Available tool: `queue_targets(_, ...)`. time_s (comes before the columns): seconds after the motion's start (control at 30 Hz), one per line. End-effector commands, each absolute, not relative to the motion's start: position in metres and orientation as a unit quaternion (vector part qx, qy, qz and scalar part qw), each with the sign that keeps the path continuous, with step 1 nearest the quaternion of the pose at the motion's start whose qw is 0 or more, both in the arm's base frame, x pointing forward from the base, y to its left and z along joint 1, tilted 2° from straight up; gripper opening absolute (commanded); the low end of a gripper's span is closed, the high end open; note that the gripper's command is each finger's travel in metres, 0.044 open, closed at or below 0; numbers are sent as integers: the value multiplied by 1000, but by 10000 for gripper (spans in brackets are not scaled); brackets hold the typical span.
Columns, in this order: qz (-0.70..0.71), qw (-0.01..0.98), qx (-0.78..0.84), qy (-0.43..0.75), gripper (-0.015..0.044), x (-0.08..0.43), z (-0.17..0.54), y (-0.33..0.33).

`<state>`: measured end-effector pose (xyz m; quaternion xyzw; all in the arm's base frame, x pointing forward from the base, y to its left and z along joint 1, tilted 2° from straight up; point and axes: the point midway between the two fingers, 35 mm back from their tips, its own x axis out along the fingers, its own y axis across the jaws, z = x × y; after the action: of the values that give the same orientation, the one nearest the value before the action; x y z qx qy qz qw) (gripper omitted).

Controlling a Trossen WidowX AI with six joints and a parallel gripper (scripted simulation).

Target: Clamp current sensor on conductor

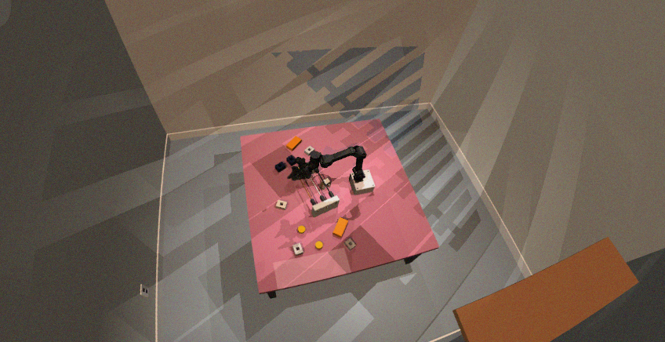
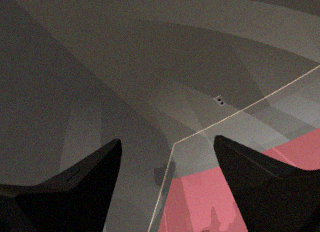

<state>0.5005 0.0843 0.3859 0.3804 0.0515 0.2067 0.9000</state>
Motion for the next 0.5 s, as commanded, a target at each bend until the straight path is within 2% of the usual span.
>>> queue_targets(0.0,158,944,290,19,420,451,383,61)
queue_targets(0.03,146,952,268,12,440,440,382,55)
queue_targets(0.37,19,999,35,-25,440,330,334,7)
queue_targets(0.47,0,1000,0,-25,440,316,323,0)
